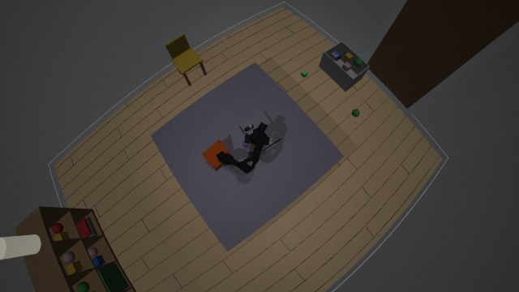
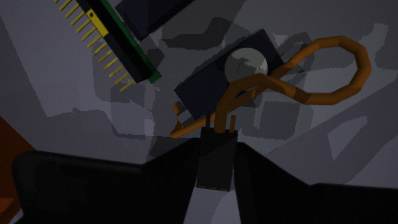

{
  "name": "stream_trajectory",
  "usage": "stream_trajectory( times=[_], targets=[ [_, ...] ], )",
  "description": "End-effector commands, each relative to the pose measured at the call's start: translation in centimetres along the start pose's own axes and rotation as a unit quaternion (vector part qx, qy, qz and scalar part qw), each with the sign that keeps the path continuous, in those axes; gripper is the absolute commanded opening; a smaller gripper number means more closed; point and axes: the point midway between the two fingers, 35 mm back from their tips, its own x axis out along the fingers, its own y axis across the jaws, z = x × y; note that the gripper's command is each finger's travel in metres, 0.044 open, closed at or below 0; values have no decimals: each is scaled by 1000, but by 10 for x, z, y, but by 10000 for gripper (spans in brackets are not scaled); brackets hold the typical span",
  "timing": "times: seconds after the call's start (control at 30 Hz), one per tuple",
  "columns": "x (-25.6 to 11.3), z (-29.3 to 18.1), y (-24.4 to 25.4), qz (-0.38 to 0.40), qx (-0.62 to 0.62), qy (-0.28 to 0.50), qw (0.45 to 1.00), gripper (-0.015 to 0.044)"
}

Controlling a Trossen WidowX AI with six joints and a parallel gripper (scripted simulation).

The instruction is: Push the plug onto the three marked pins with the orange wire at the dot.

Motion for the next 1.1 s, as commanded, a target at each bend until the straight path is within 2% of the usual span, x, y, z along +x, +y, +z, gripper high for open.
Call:
stream_trajectory(
  times=[0.0, 0.53, 1.07],
  targets=[
    [0, 5, 11, 3, -71, -2, 997, 0],
    [-2, 16, 50, 5, -341, -8, 940, 0],
    [-2, 20, 89, 4, -583, -9, 812, 0]
  ],
)
